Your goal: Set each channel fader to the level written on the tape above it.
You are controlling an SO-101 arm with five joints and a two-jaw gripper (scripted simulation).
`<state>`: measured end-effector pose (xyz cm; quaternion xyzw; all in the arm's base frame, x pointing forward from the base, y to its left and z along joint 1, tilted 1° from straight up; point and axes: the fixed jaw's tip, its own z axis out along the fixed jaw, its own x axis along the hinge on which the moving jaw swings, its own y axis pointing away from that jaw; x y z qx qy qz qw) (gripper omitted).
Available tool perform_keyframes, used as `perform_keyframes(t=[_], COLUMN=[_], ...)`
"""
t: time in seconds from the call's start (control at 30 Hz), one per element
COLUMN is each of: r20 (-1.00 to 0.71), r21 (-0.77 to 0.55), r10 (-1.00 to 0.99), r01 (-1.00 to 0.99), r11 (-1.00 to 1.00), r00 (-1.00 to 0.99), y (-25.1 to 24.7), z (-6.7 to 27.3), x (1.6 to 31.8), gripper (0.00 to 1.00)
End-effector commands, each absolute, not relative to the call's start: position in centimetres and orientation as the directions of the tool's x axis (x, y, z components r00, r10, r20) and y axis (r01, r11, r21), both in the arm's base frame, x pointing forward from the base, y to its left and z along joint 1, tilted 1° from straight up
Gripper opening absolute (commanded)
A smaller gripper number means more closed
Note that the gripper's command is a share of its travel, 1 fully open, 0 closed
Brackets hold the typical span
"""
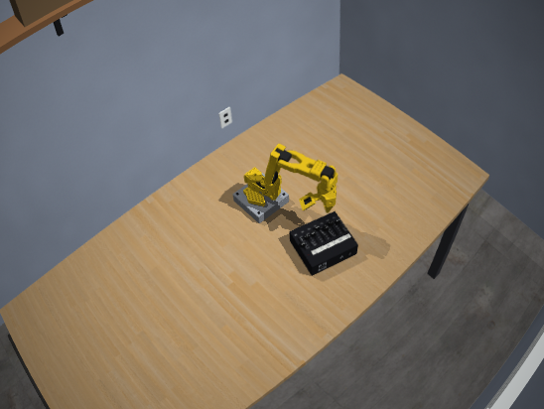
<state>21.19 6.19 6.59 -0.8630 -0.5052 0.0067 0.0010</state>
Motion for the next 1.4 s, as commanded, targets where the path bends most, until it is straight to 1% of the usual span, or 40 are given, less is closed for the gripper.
perform_keyframes(t=[0.0, 0.63, 1.37], r20=[0.001, 0.000, 0.000], r21=[0.001, 0.000, 0.000], r10=[0.902, 0.954, 0.961], r01=[0.902, 0.954, 0.961], r11=[-0.431, -0.301, -0.276], r00=[0.431, 0.301, 0.276], y=[6.44, 6.69, 6.74], z=[6.74, 6.71, 6.70], x=[21.11, 21.05, 21.03], gripper=[0.00, 0.00, 0.00])
